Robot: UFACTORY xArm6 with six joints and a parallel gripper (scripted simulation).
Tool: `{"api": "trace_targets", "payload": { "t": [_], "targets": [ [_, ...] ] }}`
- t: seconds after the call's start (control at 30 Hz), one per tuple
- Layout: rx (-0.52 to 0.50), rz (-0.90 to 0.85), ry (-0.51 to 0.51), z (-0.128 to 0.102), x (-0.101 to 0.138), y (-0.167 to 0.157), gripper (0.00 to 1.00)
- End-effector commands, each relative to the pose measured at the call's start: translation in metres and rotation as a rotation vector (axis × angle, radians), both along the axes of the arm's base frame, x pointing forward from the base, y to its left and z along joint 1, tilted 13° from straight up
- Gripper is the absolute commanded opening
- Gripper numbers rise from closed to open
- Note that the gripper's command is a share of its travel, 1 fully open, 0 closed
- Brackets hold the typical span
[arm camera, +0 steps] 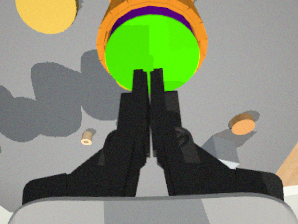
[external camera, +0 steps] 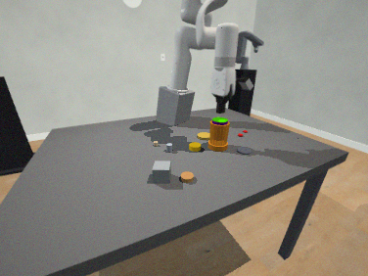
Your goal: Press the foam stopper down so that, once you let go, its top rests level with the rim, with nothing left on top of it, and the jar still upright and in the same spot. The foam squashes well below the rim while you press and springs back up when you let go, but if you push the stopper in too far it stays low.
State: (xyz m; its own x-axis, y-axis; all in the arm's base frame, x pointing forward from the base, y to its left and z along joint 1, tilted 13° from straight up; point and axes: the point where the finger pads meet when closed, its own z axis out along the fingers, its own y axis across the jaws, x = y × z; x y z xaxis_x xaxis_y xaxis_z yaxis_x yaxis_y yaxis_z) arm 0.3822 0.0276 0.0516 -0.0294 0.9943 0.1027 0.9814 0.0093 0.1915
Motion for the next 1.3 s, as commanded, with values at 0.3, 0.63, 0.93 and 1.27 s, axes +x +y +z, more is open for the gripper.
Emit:
{"api": "trace_targets", "payload": {
  "t": [0.3,0.63,0.93,1.27],
  "targets": [
    [0.0,0.0,-0.003,0.001,0.001,0.0,0.0],
    [0.0,0.0,-0.003,0.002,0.003,0.0,0.0],
    [0.0,0.0,-0.003,-0.014,0.006,0.002,0.0],
    [0.0,0.0,-0.003,-0.026,0.008,0.003,0.0]
  ]
}}
